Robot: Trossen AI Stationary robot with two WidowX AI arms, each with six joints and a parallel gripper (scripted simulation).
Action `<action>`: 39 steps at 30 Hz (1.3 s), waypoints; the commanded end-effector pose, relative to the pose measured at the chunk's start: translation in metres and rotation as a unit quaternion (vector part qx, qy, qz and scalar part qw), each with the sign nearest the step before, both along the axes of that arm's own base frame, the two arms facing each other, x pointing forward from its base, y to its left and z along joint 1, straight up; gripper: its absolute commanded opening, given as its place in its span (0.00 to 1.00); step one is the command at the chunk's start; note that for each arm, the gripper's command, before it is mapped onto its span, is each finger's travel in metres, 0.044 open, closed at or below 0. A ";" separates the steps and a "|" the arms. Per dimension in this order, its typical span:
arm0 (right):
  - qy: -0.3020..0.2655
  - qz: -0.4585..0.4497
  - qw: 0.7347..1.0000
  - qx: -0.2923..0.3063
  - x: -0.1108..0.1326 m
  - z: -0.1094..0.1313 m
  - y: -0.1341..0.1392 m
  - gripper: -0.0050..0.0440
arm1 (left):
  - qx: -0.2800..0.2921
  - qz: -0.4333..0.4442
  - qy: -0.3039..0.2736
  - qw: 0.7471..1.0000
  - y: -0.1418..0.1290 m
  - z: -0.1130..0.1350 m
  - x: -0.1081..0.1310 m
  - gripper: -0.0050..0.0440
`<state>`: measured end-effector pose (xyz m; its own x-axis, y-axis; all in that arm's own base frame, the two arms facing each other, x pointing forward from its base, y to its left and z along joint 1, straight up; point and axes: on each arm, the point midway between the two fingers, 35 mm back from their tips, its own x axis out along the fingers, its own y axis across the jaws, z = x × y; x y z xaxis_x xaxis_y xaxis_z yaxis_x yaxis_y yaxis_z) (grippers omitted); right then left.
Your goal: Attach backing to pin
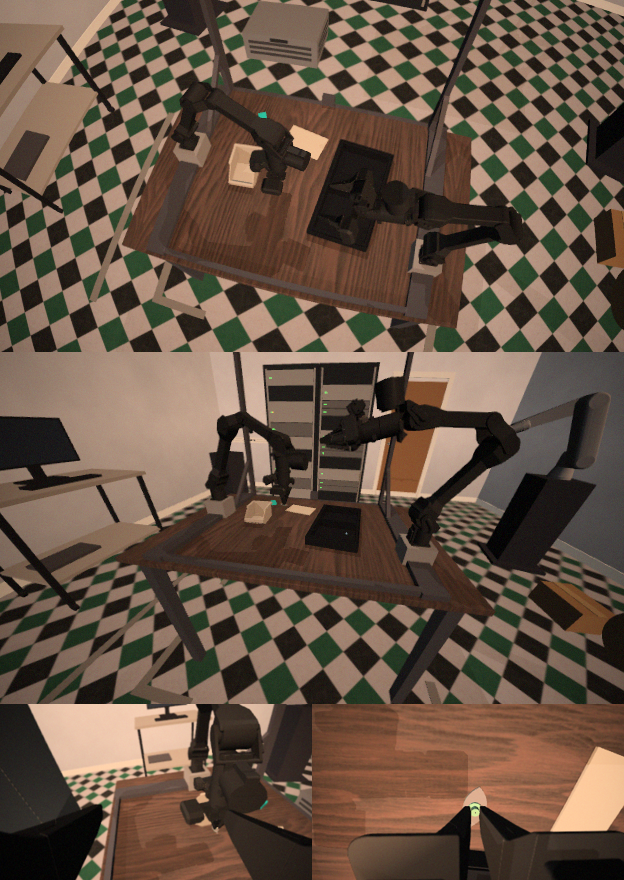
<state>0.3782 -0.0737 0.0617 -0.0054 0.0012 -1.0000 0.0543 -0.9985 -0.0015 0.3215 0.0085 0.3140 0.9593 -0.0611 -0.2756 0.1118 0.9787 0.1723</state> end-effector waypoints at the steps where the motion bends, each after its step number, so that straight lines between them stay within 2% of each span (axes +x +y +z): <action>1: -0.020 0.000 1.000 -0.003 -0.018 0.016 0.010 0.00 | 0.023 -0.017 0.045 0.999 0.003 0.004 -0.002 1.00; 12: -0.018 0.000 1.000 -0.002 -0.089 0.013 0.038 0.00 | 0.046 -0.083 0.188 0.978 0.005 -0.005 -0.031 1.00; 14: -0.018 0.000 1.000 -0.002 -0.089 0.013 0.038 0.00 | 0.046 -0.083 0.188 0.978 0.005 -0.005 -0.031 1.00; 21: -0.016 0.000 1.000 -0.001 -0.137 0.001 0.052 0.00 | 0.022 -0.130 0.296 0.946 -0.002 -0.015 -0.071 1.00; 27: -0.012 0.000 1.000 -0.001 -0.152 -0.005 0.056 0.00 | 0.014 -0.138 0.317 0.938 -0.004 -0.017 -0.079 1.00; 32: -0.017 0.001 1.000 -0.001 -0.149 -0.003 0.055 0.00 | 0.013 -0.133 0.324 0.937 -0.006 -0.026 -0.072 1.00; 36: -0.014 0.001 1.000 -0.001 -0.149 -0.004 0.055 0.00 | 0.020 -0.118 0.303 0.945 -0.015 -0.035 -0.035 1.00; 39: -0.014 0.001 1.000 -0.001 -0.149 -0.004 0.055 0.00 | 0.014 -0.101 0.297 0.949 -0.037 -0.053 -0.001 1.00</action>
